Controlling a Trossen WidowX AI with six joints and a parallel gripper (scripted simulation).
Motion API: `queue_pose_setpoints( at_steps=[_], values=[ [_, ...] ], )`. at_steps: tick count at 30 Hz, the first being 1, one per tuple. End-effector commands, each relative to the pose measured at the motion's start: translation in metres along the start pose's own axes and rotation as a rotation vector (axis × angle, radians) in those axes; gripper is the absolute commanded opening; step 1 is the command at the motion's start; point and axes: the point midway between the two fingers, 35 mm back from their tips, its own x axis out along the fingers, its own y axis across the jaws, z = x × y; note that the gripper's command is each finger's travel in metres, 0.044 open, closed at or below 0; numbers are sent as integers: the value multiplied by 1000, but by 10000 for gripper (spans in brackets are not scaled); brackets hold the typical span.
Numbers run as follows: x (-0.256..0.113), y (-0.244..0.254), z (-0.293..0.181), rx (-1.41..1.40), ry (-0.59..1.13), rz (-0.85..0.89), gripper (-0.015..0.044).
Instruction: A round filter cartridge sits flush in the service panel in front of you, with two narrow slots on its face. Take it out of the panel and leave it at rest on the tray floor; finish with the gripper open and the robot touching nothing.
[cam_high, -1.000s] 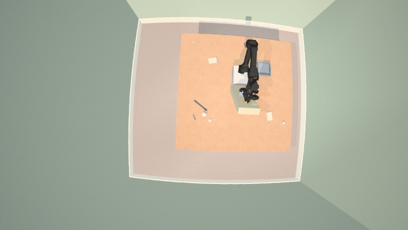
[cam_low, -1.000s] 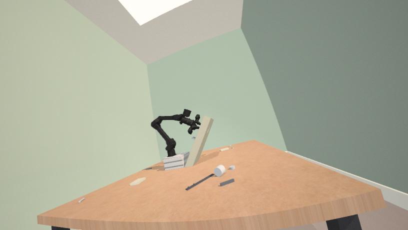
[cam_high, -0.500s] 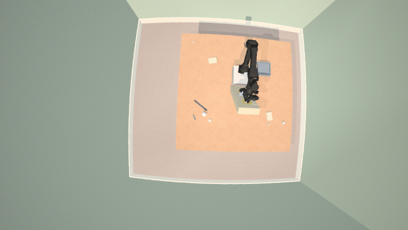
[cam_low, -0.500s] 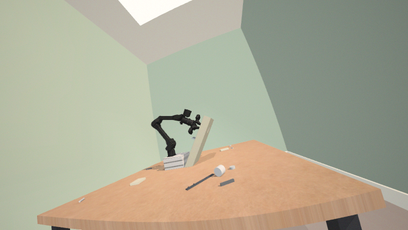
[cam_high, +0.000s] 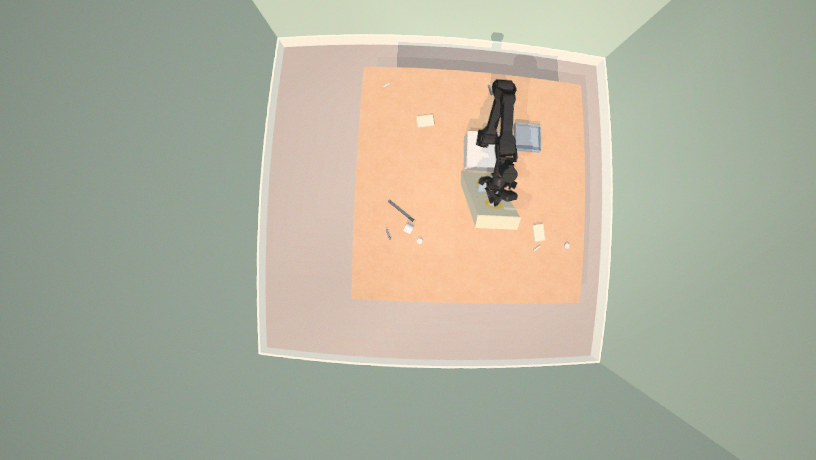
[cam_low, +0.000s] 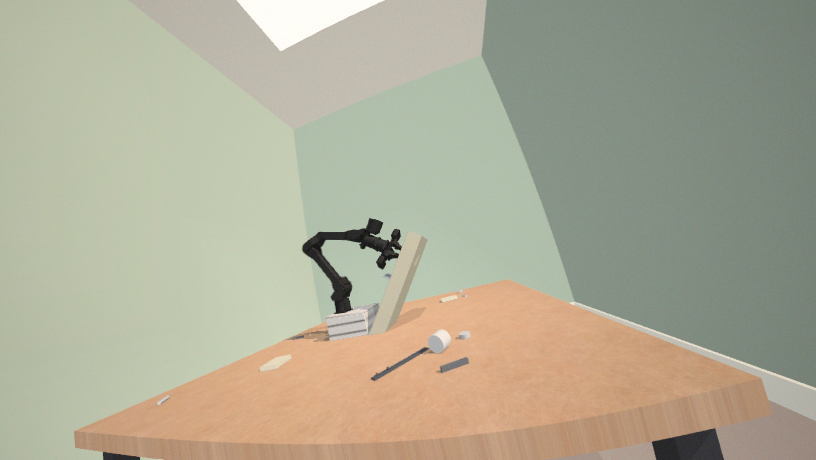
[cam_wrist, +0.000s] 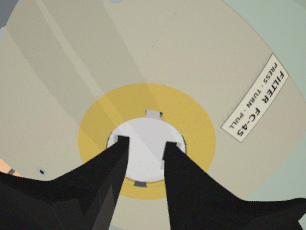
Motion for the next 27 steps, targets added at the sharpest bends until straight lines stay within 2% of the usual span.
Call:
queue_pose_setpoints(
  at_steps=[1,12,14,27],
  values=[
    [6,1,1,-3,-4,3,108],
    [0,0,0,0,0,0,48],
    [0,0,0,0,0,0,0],
    [6,1,1,335,-3,3,0]
  ],
)
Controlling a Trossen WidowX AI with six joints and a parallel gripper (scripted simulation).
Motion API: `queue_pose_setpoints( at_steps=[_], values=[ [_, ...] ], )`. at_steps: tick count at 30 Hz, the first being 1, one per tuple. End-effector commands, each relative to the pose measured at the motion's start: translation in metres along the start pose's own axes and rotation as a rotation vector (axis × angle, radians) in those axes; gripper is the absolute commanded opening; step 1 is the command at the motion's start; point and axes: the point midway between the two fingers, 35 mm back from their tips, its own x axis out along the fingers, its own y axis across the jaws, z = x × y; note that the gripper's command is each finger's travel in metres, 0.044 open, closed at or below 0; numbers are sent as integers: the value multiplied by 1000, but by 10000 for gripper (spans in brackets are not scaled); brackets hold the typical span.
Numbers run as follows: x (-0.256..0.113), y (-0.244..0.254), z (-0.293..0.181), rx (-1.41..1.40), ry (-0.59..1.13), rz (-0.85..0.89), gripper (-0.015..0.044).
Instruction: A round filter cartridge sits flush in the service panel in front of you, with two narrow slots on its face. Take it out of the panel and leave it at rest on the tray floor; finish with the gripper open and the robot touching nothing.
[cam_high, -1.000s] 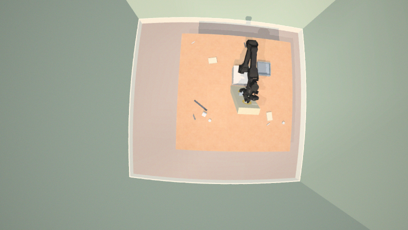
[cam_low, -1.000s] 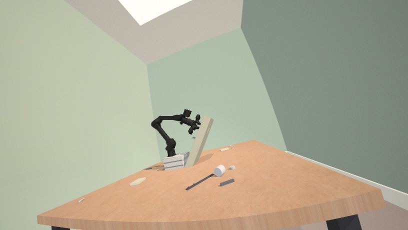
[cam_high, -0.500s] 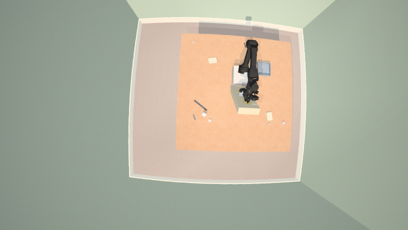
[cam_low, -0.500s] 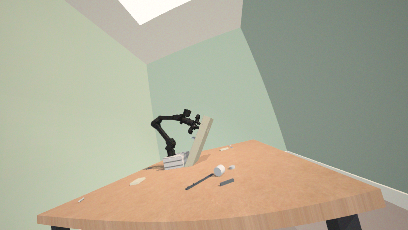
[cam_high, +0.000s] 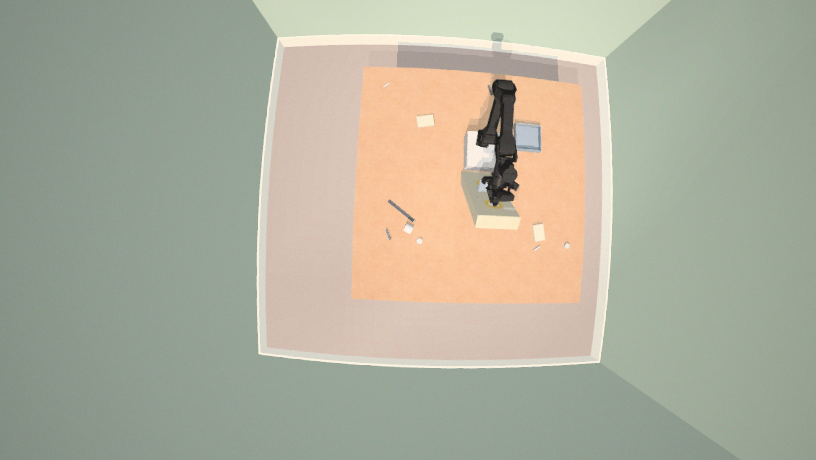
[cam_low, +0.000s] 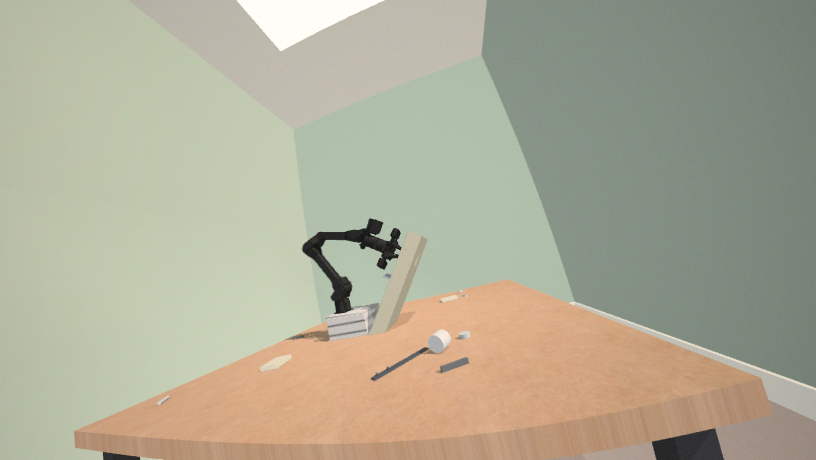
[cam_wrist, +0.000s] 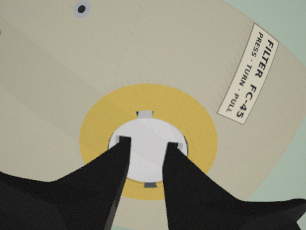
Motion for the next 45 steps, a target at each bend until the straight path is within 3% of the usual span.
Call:
queue_pose_setpoints(
  at_steps=[1,39,45],
  values=[
    [5,0,1,146,-4,1,0],
    [4,0,1,1468,-3,4,0],
    [4,0,1,1509,-3,4,0]
  ],
)
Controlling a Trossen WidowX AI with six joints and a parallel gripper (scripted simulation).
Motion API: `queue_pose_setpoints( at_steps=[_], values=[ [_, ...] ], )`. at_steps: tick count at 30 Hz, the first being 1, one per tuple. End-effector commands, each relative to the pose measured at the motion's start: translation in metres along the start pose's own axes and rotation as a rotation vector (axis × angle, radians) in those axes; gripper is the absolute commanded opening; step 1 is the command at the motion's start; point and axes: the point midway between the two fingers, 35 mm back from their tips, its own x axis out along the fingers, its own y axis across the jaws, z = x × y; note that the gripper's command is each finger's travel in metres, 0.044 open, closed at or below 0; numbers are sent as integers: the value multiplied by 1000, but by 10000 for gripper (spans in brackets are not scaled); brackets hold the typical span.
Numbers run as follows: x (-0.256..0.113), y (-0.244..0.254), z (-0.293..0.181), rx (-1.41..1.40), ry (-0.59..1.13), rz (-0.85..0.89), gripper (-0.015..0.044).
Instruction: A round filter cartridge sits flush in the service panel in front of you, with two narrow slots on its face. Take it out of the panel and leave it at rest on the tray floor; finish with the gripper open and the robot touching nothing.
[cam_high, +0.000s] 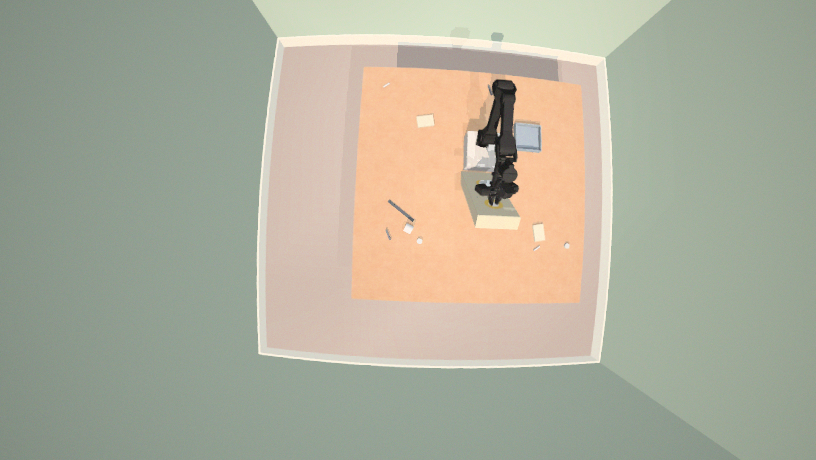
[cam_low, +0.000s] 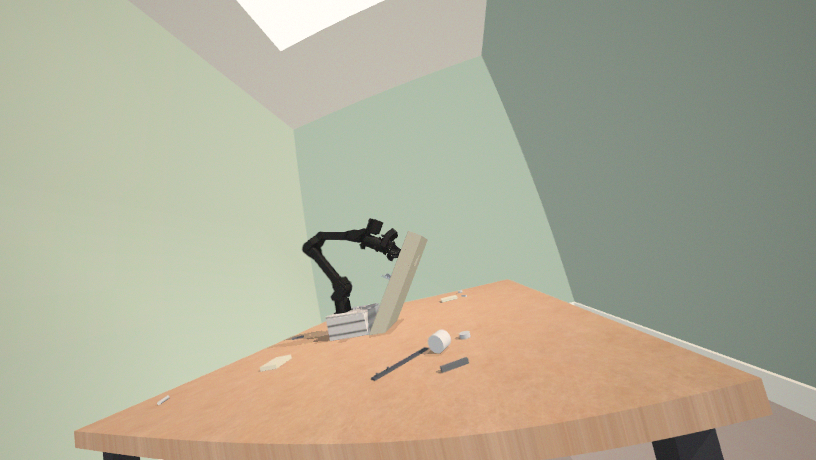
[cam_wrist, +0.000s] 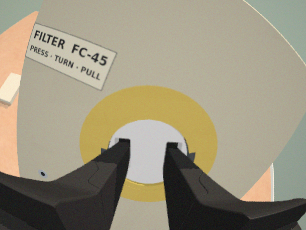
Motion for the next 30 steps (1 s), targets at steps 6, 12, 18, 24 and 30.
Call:
queue_pose_setpoints(
  at_steps=[6,12,18,24,30],
  values=[
    [-18,0,2,16,4,2,0],
    [-49,0,2,-16,5,3,0],
    [-73,0,0,-40,7,3,0],
    [-73,0,0,-40,7,3,0],
    [-73,1,-3,-40,7,3,0]
  ],
)
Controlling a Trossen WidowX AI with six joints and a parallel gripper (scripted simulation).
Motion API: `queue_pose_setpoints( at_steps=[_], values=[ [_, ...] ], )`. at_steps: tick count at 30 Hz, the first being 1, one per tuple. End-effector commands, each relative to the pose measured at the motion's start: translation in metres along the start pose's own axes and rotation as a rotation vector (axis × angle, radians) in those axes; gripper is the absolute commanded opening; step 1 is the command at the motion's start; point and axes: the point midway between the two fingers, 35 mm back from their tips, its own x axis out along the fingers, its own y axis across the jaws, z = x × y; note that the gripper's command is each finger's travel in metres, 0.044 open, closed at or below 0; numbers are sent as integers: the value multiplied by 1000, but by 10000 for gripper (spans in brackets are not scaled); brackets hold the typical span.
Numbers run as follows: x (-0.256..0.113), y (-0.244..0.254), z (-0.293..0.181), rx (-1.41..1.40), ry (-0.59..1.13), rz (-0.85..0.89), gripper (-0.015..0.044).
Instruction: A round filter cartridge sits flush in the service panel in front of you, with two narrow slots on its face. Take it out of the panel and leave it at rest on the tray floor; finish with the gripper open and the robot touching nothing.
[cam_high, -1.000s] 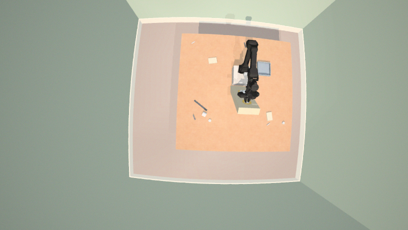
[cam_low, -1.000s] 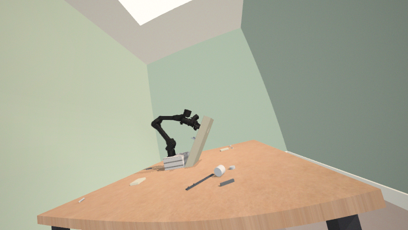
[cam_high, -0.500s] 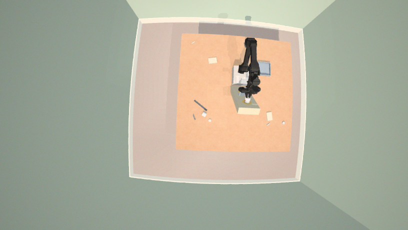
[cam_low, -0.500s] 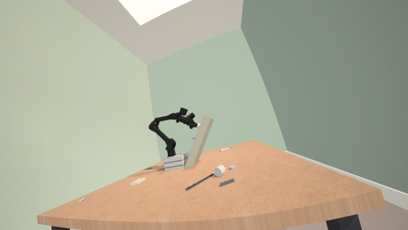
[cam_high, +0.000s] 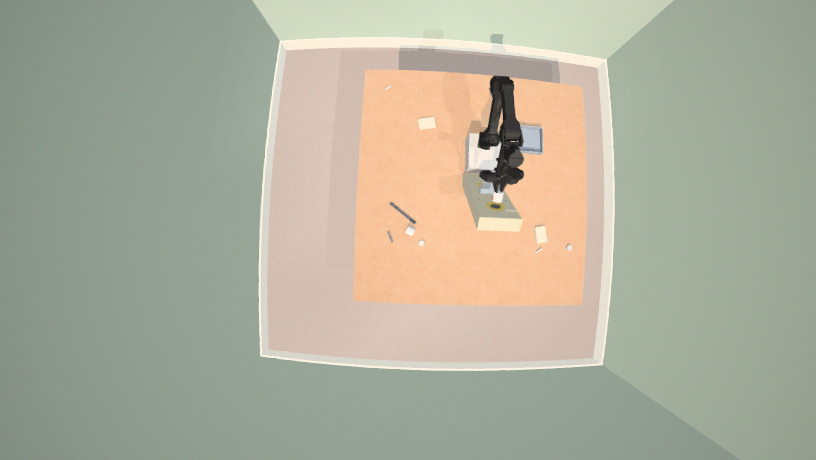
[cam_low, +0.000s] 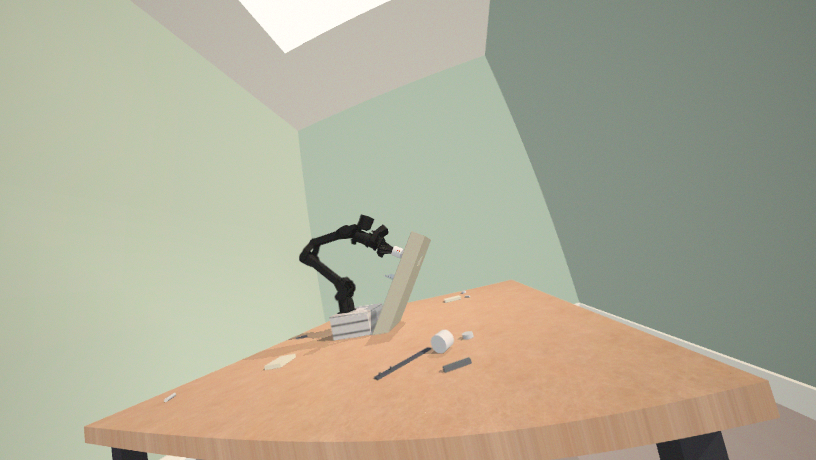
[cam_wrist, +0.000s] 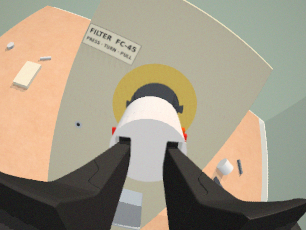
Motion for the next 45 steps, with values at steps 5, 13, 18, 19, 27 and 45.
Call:
queue_pose_setpoints(
  at_steps=[5,13,18,19,27,45],
  values=[
    [-2,5,-14,-3,-10,-7,0],
    [2,15,-41,-3,-9,-7,0],
    [5,21,-58,-3,-8,-7,0],
    [6,22,-61,-3,-8,-7,0],
    [7,24,-64,-2,-1,0,79],
    [3,16,-43,-3,-9,-7,108]
  ],
)
